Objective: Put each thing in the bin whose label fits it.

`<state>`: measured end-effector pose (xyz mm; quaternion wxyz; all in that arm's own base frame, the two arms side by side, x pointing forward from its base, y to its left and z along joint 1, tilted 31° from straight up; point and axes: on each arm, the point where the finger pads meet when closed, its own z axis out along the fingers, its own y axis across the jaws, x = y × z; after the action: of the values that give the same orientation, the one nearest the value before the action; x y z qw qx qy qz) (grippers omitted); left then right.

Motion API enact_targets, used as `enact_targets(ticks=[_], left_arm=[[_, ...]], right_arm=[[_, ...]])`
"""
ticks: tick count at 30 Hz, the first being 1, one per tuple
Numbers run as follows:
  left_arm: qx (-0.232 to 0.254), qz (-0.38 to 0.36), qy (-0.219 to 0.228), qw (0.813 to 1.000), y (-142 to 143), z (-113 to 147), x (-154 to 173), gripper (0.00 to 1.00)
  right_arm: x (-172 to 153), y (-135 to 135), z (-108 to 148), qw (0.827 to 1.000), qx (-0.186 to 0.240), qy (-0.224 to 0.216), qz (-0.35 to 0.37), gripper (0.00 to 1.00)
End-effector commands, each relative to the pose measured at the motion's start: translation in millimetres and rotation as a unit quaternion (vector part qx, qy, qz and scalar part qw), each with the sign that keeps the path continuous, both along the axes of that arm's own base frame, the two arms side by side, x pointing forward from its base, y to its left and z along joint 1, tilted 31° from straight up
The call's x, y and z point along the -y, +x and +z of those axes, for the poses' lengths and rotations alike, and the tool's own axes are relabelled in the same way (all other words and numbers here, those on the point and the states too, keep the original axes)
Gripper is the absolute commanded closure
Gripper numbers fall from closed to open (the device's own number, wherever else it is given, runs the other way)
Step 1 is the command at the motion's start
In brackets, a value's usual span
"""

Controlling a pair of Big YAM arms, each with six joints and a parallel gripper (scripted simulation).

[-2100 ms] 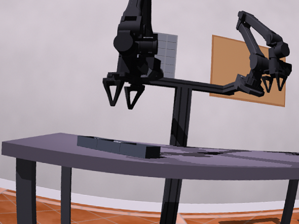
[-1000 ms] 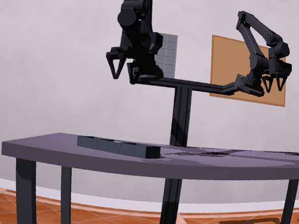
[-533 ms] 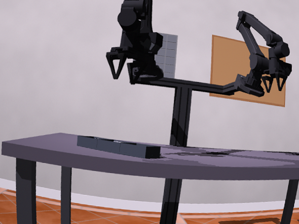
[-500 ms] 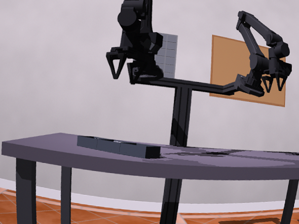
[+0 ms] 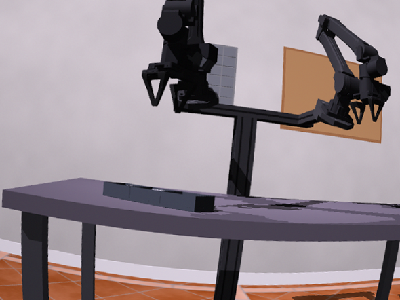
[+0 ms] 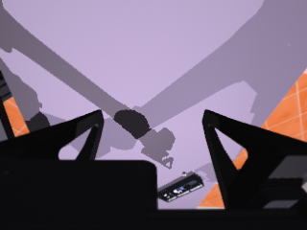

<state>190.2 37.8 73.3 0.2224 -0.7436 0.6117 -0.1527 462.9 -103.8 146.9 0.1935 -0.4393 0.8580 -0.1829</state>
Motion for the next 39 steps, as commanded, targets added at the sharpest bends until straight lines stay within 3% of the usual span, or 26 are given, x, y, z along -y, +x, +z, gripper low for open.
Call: enact_targets(ticks=[1, 18, 39], left_arm=[[-0.004, 0.009, -0.005, 1.0, -3.6, -1.7, -0.8, 0.0], [-0.004, 0.009, -0.005, 1.0, -3.6, -1.7, -0.8, 0.0], [-0.004, 0.009, -0.005, 1.0, -3.6, -1.7, -0.8, 0.0]], right_arm=[[-0.1, 6.5, 12.0, 1.0, 0.011, -0.002, 0.0, 0.0], [-4.4, 12.7, 20.8, 1.0, 0.015, -0.002, 0.0, 0.0], [0.0, 7.8, 13.6, 1.0, 0.011, -0.002, 0.0, 0.0]])
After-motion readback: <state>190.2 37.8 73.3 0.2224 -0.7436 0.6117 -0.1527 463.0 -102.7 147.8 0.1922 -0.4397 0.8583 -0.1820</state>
